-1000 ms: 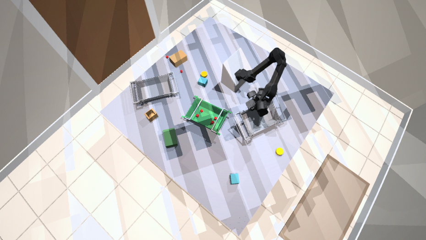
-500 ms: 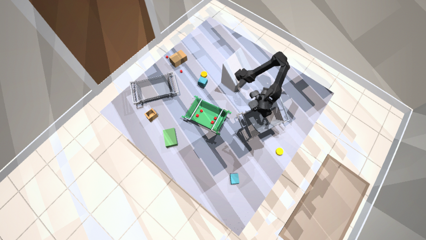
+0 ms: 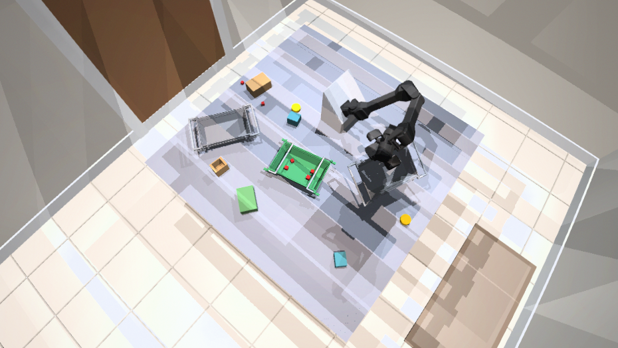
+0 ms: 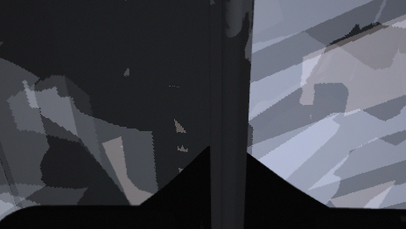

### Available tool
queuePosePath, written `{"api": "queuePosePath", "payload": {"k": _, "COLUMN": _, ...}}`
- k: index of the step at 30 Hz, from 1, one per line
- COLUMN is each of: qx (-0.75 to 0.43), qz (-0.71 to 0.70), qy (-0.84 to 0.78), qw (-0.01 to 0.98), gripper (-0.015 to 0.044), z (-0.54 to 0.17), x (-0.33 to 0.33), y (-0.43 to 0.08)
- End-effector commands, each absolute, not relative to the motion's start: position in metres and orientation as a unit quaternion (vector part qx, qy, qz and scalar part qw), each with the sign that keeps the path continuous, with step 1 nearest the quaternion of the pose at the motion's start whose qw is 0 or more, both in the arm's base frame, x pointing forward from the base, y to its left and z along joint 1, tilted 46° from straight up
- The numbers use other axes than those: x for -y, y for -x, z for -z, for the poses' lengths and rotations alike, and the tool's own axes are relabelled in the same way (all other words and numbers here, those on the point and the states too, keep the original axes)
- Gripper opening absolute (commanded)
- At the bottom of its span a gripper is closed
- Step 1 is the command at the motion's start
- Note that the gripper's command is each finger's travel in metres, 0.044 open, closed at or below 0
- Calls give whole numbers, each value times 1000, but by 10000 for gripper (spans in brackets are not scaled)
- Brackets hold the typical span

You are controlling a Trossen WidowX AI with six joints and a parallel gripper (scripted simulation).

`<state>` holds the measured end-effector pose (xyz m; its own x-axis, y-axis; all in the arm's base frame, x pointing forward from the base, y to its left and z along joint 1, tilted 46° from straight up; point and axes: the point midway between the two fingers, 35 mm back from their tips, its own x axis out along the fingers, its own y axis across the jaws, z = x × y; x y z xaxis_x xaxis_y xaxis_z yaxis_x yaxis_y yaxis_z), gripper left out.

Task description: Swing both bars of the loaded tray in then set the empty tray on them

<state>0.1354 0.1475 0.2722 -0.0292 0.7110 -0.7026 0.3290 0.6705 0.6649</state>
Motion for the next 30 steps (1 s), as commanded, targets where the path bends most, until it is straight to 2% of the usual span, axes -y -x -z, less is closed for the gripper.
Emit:
{"api": "queuePosePath", "payload": {"k": 1, "qx": -693, "qz": -169, "qy": -376, "qw": 592, "gripper": 0, "z": -279, "x": -147, "y": -137}}
{"api": "queuePosePath", "payload": {"k": 24, "qx": -693, "qz": -168, "qy": -376, "qw": 591, "gripper": 0, "z": -279, "x": -147, "y": -137}}
{"api": "queuePosePath", "payload": {"k": 30, "qx": -697, "qz": -142, "qy": -390, "qw": 584, "gripper": 0, "z": -272, "x": -143, "y": -157}}
